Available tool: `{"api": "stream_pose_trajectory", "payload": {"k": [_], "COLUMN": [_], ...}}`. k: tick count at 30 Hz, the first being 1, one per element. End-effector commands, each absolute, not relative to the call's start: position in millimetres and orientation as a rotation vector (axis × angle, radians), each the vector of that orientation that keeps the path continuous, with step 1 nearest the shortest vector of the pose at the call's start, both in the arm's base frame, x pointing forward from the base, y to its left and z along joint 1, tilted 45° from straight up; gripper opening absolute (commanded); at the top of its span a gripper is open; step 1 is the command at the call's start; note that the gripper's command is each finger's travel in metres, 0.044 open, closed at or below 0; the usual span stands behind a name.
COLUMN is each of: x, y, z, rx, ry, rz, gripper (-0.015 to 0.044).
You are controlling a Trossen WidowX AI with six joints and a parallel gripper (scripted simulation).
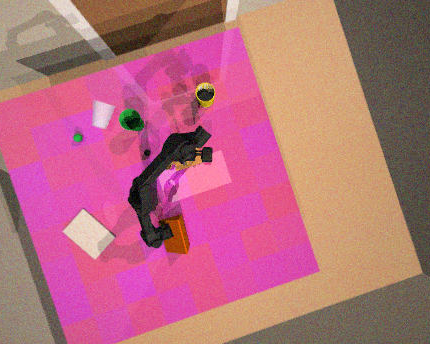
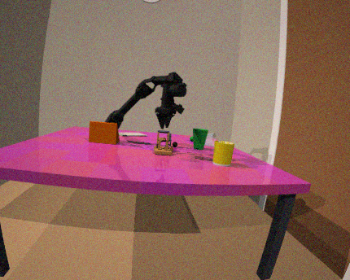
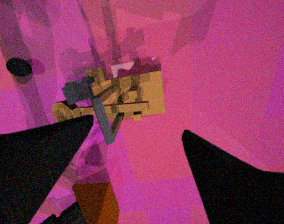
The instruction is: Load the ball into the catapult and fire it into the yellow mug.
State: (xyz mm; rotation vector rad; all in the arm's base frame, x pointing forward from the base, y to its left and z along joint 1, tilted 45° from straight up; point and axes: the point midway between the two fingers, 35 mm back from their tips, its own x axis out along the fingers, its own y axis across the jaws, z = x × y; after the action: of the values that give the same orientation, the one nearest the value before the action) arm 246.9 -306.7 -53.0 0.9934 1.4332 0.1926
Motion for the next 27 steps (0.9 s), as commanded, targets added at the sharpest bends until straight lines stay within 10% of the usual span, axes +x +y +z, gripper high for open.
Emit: {"api": "stream_pose_trajectory", "payload": {"k": [1, 27], "x": [247.3, 246.6], "y": [-308.4, -310.1], "z": [-51.5, -49.7], "rx": [1.094, 1.801], "ry": [1.455, 1.522], "rz": [0.101, -0.609], "gripper": [0.0440, 0.0440]}}
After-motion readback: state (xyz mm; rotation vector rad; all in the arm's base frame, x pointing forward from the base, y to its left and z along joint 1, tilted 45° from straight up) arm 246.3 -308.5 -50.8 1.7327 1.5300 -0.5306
